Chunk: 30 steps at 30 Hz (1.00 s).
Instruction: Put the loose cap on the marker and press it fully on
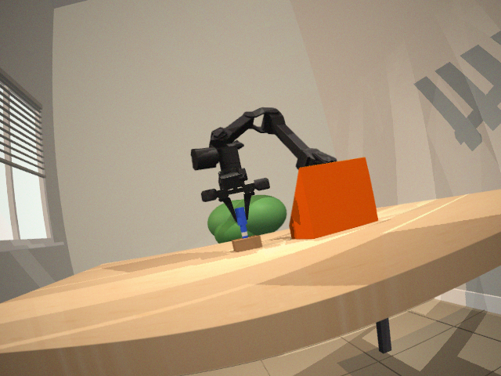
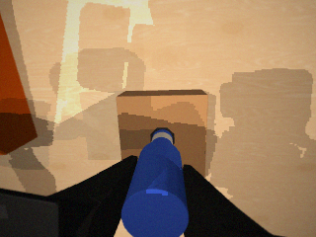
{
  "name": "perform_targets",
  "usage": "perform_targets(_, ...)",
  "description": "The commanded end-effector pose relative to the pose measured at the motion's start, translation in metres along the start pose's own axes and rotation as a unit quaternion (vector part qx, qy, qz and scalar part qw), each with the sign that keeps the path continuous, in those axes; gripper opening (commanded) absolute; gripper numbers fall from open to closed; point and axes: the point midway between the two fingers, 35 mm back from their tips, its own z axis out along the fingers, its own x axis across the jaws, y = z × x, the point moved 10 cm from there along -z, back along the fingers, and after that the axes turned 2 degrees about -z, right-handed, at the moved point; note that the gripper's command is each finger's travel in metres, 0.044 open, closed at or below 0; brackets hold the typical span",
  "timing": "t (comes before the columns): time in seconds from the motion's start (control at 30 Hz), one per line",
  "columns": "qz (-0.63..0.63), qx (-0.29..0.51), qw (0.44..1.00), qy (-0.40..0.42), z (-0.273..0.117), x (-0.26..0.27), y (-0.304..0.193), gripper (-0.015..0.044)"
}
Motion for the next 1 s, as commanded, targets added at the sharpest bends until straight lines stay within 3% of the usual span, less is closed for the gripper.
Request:
perform_targets(0.0,-0.002,0.002,1.0,-0.002,0.0068,0.0002,0.0,0.0)
perform_targets(0.4,-0.002,0.003,1.0,-0.002,0.0122,0.0006,-0.0004,0.0)
perform_targets(0.97,0.0,0.001,1.0,-0.001,0.0116,0.0007,-0.0003,0.044)
